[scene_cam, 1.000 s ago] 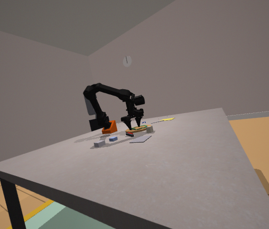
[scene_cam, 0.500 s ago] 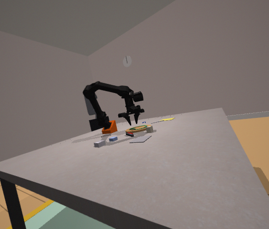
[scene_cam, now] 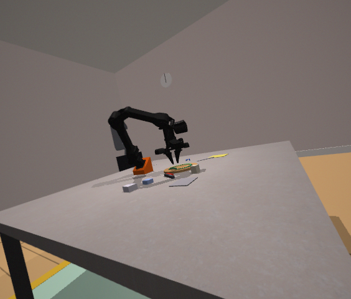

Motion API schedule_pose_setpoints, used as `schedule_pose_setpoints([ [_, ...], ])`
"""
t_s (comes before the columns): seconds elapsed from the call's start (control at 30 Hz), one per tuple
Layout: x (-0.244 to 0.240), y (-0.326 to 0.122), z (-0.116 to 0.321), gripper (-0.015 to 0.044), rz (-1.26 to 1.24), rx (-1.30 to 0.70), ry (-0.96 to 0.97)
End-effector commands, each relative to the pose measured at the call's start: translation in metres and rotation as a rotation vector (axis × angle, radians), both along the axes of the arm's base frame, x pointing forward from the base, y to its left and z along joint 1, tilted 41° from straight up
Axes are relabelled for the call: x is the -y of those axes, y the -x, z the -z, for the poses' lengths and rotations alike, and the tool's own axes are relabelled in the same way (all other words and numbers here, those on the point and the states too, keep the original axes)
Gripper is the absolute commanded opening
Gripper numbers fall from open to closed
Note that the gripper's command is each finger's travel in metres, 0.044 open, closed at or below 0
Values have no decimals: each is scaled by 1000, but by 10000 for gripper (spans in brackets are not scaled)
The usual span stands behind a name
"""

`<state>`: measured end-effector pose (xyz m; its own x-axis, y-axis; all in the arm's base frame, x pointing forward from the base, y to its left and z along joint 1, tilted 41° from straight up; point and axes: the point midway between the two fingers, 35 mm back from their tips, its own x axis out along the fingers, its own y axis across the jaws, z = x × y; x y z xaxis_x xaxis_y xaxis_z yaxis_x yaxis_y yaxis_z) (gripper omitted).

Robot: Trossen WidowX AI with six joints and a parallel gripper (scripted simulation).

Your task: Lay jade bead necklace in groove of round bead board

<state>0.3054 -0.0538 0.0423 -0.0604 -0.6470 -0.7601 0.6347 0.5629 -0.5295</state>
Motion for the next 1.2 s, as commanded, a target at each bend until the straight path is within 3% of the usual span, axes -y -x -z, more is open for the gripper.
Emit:
schedule_pose_setpoints([
  [0.0,2,0,3,120,-3,-2,1],
  [0.7,19,5,23,120,-4,-12,4],
  [0.87,18,3,22,0,2,-4,0],
  [1.17,18,3,22,0,2,-4,0],
])
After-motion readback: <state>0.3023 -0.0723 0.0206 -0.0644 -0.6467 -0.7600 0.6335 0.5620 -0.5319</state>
